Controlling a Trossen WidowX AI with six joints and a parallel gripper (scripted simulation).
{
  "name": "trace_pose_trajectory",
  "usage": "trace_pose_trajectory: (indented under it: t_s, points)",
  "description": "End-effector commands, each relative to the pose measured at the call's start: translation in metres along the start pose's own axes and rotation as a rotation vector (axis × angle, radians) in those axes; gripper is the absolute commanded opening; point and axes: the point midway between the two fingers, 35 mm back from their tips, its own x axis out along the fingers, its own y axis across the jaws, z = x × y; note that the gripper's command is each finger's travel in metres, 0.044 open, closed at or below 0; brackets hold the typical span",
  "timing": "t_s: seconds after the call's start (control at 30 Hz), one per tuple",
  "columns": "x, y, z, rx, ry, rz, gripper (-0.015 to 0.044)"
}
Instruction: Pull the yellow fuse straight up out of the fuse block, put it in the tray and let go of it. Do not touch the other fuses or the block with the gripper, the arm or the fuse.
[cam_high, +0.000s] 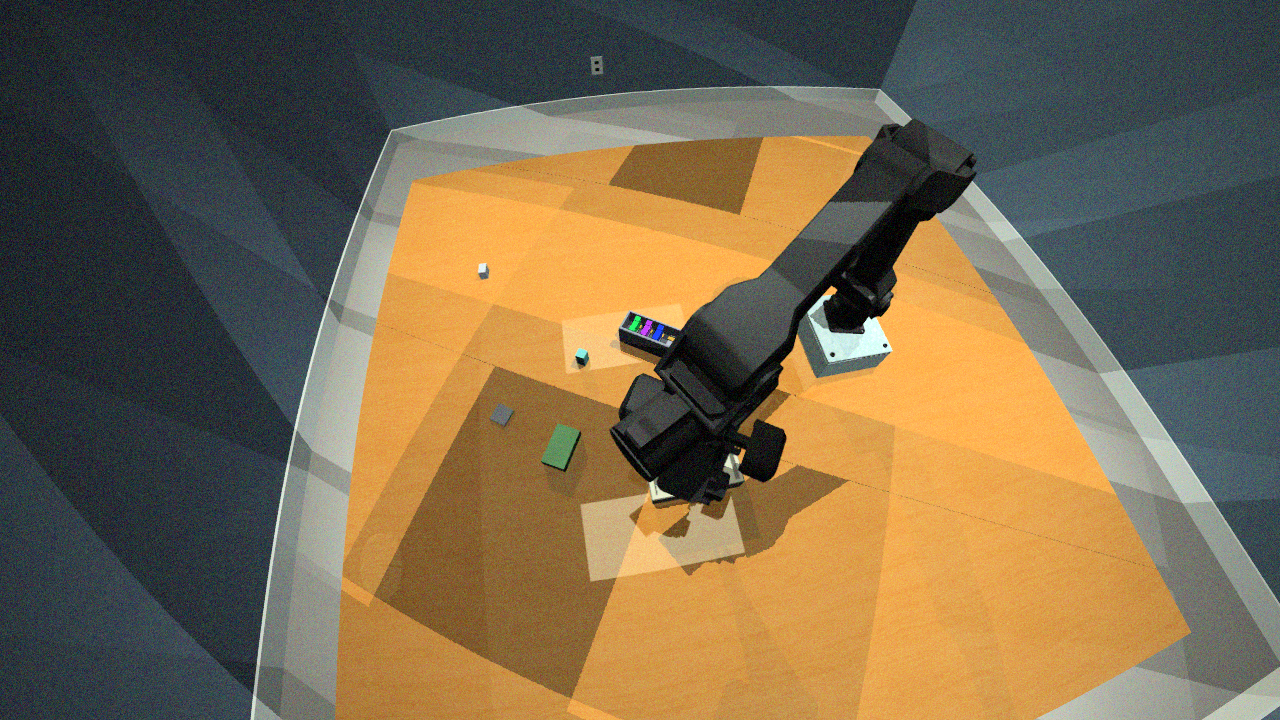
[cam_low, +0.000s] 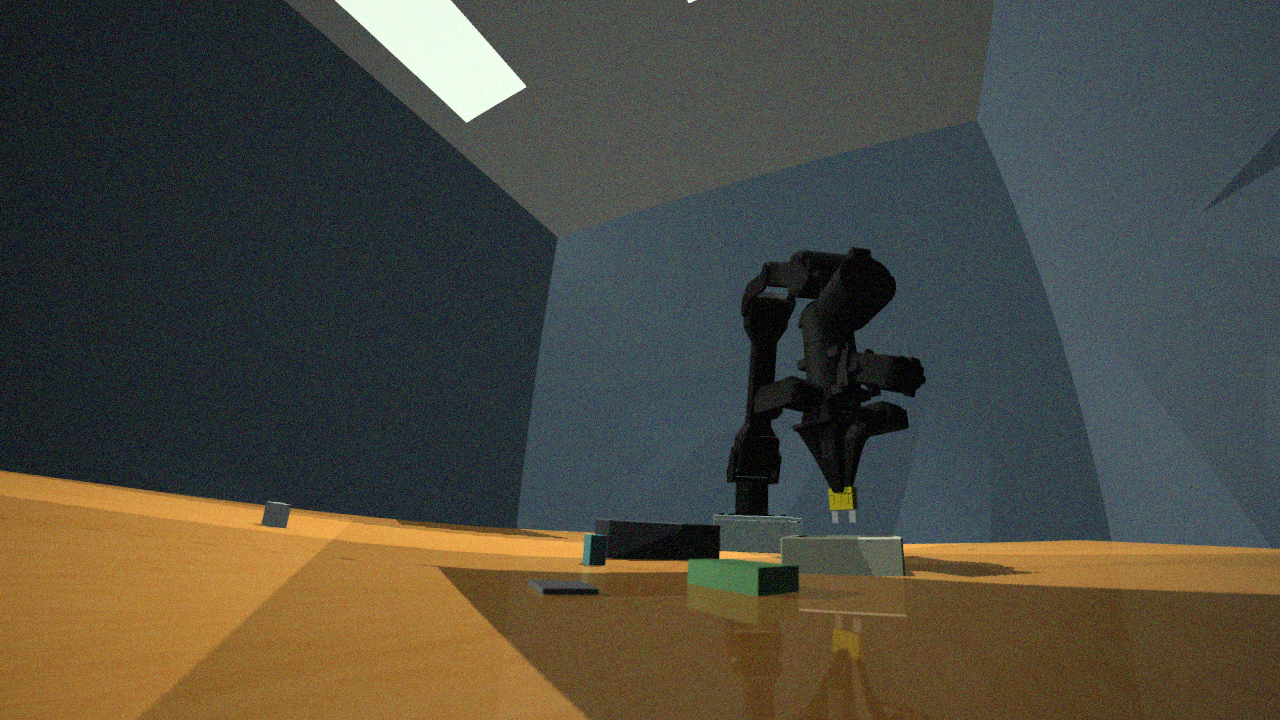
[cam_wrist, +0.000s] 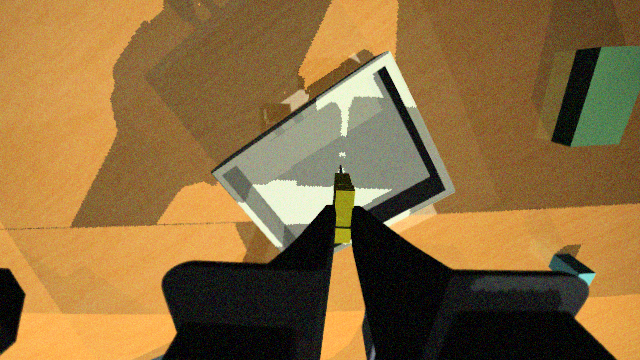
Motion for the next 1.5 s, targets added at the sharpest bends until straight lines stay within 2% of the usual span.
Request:
trace_pose_trajectory:
  t_s: [0.0,0.3,0.73,0.87,1.47]
  points:
    - [0.008,0.001,-0.001,0.006,0.006,0.004,0.0]
    - [0.018,0.001,-0.002,0.006,0.006,0.004,0.0]
    - [0.012,0.0,-0.001,0.001,0.002,0.001,0.033]
    - [-0.022,0.001,-0.002,0.006,0.006,0.004,0.033]
    - [-0.023,0.001,-0.001,0.001,0.002,0.001,0.033]
